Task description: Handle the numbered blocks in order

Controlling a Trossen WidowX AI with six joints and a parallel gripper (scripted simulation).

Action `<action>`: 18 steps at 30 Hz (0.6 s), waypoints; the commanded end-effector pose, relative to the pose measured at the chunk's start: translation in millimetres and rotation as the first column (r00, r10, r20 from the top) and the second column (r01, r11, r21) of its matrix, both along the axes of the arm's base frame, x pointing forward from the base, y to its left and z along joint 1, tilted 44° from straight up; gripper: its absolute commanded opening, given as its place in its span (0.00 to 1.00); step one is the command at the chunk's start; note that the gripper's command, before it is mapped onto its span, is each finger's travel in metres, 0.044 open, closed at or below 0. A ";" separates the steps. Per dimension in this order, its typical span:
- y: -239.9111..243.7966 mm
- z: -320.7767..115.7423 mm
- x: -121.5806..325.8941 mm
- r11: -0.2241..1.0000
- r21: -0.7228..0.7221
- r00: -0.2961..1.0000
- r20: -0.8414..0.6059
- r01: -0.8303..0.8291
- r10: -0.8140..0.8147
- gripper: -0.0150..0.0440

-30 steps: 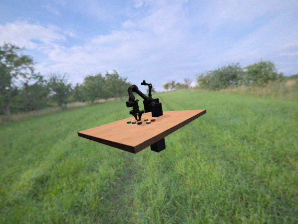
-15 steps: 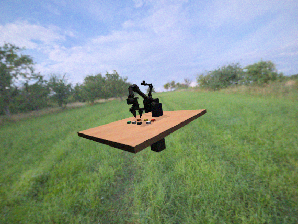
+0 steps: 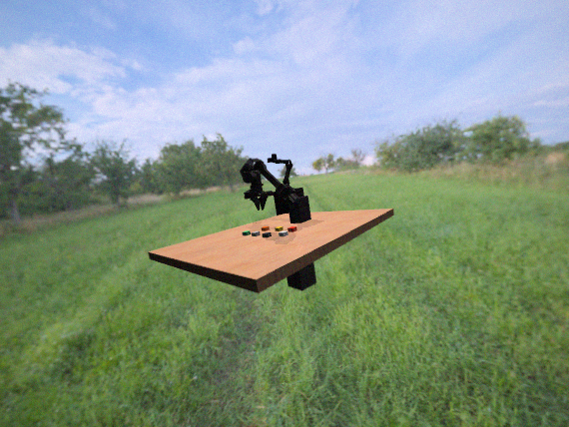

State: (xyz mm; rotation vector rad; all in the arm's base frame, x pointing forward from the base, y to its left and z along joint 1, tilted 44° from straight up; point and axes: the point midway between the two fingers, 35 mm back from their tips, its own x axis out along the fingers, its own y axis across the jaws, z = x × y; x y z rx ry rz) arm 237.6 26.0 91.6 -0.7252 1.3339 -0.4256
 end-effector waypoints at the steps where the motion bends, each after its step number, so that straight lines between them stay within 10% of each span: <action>1: 3.4 5.5 -1.8 1.000 0.005 1.000 0.002 0.010 -0.010 0.46; 18: 6.7 33.5 101.7 1.000 0.006 1.000 0.010 0.010 -0.010 0.46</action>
